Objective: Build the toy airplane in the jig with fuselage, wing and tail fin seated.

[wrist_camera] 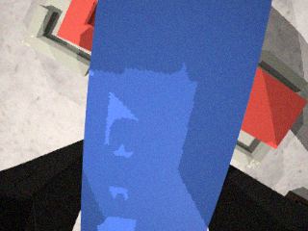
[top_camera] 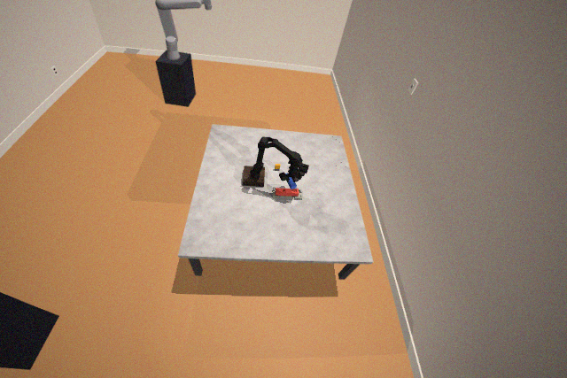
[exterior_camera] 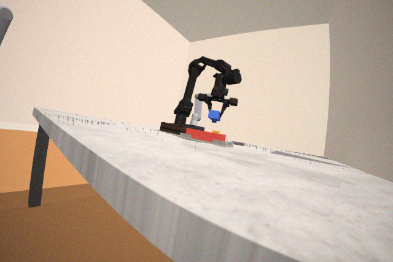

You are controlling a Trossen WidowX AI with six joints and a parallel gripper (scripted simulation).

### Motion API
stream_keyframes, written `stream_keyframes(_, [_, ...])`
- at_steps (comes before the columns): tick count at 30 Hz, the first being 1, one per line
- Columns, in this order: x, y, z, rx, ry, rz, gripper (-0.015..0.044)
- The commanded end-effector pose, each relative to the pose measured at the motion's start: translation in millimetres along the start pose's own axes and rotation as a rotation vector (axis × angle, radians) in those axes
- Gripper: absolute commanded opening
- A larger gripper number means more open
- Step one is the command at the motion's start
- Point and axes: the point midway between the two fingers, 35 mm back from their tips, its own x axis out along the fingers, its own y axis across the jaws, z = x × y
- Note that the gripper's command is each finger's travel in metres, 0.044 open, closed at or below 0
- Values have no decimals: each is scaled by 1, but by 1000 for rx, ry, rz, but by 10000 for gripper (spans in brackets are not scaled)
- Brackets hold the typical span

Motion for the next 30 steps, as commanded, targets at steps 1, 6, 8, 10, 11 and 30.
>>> stream_keyframes(1, [2, -10, 6, 66, -4, 0, 0])
stream_keyframes(6, [6, -24, 12, 156, -3, -1, 0])
stream_keyframes(8, [7, -30, 15, 192, -3, -1, 0])
stream_keyframes(10, [9, -35, 17, 228, -2, -2, 0])
stream_keyframes(11, [9, -38, 18, 246, -2, -2, 0])
stream_keyframes(30, [13, -50, 23, 325, -1, -3, 196])
